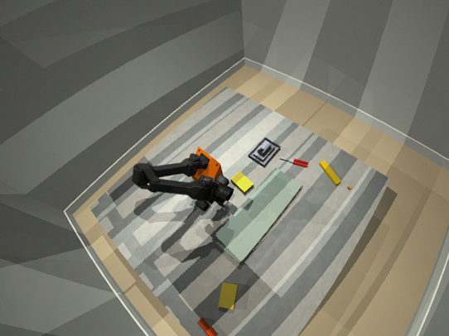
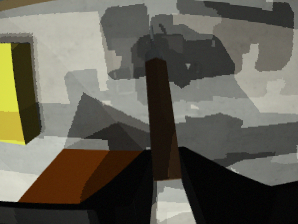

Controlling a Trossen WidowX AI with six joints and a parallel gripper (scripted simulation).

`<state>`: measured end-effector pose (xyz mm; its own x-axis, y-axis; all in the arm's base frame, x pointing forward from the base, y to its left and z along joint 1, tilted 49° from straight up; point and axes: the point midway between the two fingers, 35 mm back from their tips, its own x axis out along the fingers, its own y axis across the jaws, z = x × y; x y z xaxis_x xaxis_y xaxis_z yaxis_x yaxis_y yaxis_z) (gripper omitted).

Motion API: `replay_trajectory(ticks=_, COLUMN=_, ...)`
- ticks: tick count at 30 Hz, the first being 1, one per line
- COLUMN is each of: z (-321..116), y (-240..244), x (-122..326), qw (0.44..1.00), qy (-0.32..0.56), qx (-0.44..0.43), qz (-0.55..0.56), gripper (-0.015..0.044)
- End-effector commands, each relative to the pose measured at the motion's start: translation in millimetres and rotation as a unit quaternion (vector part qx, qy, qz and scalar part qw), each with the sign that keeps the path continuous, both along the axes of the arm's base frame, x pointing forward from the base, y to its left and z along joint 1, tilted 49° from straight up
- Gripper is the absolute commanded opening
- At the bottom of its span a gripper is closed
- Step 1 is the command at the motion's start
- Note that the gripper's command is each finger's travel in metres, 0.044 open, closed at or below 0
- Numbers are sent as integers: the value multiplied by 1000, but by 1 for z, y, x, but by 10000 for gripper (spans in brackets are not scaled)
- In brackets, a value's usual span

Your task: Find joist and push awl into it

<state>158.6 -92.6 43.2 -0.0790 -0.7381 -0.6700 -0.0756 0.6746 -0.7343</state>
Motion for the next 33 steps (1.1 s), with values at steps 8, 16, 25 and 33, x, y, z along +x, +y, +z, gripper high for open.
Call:
replay_trajectory(ticks=8, z=24, y=18, x=-6, qw=1000, qy=-13, qx=-4, qz=-12, gripper=0)
replay_trajectory(ticks=16, z=5, y=32, x=-9, qw=974, qy=-115, qx=109, qz=-165, gripper=0)
replay_trajectory(ticks=25, z=-7, y=56, x=4, qw=876, qy=-228, qx=244, qz=-349, gripper=0)
replay_trajectory(ticks=33, z=-1, y=75, x=26, qw=743, qy=-298, qx=353, qz=-484, gripper=0)
